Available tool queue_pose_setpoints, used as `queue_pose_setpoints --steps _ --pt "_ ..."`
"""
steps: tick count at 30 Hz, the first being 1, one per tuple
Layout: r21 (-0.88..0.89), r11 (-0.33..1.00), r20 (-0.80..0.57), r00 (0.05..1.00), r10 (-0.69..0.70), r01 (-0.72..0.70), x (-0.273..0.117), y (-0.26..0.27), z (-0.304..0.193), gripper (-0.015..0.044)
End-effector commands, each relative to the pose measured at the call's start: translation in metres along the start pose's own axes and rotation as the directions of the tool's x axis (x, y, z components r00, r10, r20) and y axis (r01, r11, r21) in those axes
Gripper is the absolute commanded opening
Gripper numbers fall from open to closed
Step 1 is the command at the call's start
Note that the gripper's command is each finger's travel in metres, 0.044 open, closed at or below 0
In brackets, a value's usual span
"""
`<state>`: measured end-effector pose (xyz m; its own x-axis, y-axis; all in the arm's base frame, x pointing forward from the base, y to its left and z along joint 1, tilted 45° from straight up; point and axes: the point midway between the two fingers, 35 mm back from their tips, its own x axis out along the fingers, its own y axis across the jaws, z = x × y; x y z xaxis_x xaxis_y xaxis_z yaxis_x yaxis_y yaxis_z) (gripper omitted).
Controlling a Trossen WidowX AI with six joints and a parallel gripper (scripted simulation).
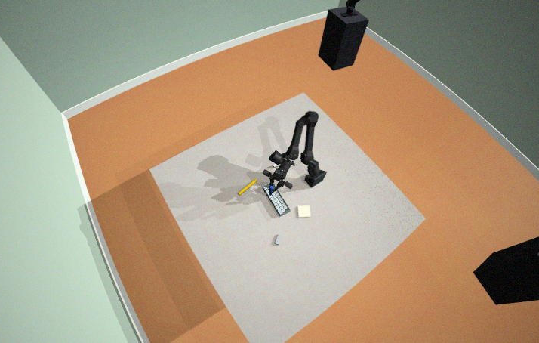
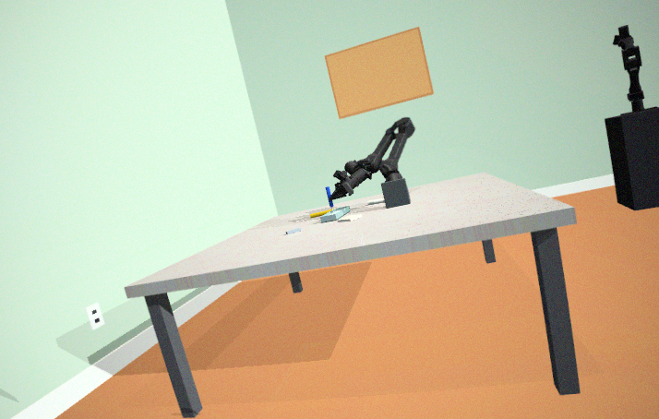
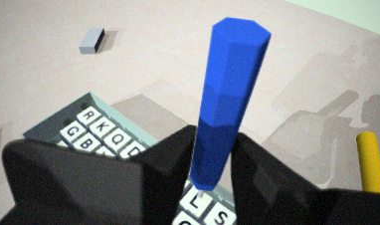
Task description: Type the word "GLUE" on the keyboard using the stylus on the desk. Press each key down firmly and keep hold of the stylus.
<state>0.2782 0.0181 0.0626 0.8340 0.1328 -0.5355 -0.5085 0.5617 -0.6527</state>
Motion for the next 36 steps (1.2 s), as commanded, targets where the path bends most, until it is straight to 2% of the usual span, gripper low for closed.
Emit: queue_pose_setpoints --steps 1,23,36 --pt "-0.002 1.0 -0.003 1.0 0.007 -0.007 0.001 0.002 -0.003 0.0081" --pt "-0.002 1.0 -0.003 1.0 0.007 -0.007 0.002 0.002 -0.004 0.0081" --pt "0.0 1.0 -0.001 1.0 0.008 -0.008 -0.013 0.002 0.031 0.0081"
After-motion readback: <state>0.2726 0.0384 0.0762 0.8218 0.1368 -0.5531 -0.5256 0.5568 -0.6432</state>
